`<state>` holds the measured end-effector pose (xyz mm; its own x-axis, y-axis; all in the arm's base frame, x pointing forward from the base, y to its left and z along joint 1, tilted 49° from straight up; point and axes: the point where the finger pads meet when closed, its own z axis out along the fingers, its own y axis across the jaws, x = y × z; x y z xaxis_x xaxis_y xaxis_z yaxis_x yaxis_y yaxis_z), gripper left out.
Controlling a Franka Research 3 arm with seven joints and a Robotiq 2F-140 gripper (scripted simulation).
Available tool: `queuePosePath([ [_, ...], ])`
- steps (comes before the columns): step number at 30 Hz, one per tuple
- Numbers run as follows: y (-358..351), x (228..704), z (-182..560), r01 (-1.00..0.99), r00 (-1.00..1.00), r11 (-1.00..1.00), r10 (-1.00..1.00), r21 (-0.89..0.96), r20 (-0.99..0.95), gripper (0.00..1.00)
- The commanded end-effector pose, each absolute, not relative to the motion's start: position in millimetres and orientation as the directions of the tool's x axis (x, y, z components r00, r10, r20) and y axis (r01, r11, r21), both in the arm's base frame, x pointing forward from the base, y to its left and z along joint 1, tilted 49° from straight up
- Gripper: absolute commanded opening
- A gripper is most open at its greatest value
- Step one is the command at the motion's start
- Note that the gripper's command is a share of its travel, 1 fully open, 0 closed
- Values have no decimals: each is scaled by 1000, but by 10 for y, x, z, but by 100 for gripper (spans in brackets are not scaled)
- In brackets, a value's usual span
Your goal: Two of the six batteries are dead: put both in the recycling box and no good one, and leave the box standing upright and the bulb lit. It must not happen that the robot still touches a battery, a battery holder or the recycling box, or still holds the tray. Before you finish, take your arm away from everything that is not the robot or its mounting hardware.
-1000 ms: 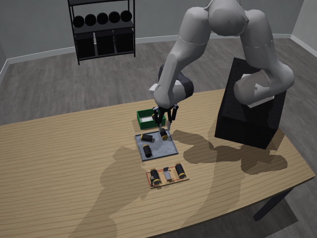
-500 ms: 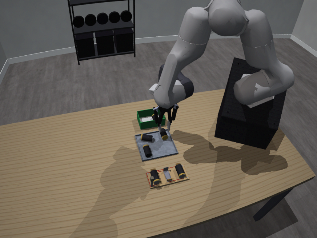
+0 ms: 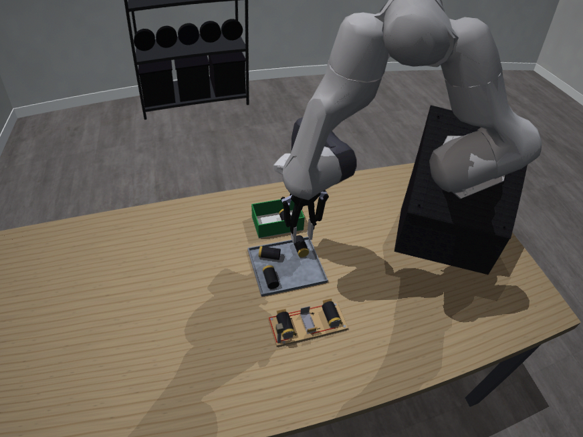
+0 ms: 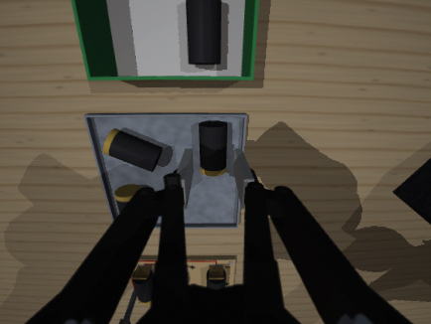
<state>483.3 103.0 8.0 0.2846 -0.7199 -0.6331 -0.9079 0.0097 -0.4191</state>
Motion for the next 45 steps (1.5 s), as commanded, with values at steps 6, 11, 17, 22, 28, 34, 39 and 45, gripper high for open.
queuePosePath([
  [6,1050,4838,68,-906,288,7,-721,-423,-631,29],
  [11,1154,4884,-29,-906,288,7,-721,-423,-631,29],
  [17,1270,4937,-139,-906,288,7,-721,-423,-631,29],
  [22,1277,4939,-145,-906,288,7,-721,-423,-631,29],
  [28,1323,4960,-189,-906,288,7,-721,-423,-631,29],
  [34,1345,4970,-209,-906,288,7,-721,-423,-631,29],
  [39,1345,4970,-209,-906,288,7,-721,-423,-631,29],
  [45,1345,4970,-209,-906,288,7,-721,-423,-631,16],
])
